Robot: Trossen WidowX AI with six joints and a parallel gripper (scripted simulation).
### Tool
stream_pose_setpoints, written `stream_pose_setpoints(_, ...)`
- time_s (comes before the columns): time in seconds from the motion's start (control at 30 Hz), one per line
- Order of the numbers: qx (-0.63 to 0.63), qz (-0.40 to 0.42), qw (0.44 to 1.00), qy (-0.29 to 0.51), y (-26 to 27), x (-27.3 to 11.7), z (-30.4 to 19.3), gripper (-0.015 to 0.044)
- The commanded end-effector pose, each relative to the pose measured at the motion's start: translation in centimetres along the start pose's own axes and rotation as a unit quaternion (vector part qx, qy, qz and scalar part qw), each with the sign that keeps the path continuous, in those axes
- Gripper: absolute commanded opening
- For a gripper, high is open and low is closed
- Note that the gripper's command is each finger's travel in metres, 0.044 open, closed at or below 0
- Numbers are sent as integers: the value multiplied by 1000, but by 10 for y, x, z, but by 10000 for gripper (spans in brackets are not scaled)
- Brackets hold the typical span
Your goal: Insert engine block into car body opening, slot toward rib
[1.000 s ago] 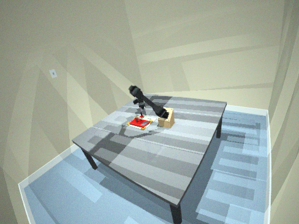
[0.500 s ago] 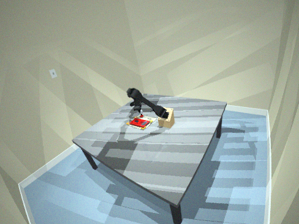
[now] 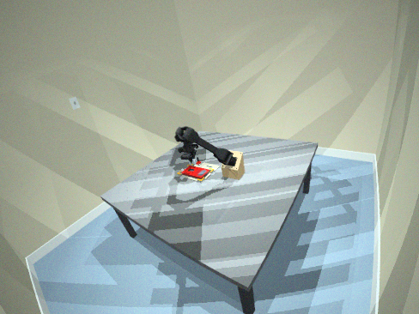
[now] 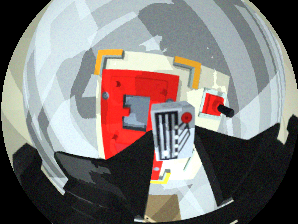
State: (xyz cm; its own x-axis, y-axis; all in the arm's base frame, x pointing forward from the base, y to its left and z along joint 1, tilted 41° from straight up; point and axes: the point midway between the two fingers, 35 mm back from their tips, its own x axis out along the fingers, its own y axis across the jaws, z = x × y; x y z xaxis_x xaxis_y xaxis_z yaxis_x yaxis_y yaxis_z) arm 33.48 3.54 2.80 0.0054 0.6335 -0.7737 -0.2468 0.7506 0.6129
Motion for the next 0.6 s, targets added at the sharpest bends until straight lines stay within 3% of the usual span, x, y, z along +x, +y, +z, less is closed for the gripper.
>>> stream_pose_setpoints(0.0,28,5,1000,1,11,4,2,0)
stream_pose_setpoints(0.4,114,16,993,3,41,14,6,0)
stream_pose_setpoints(0.57,126,16,992,3,41,15,6,131)
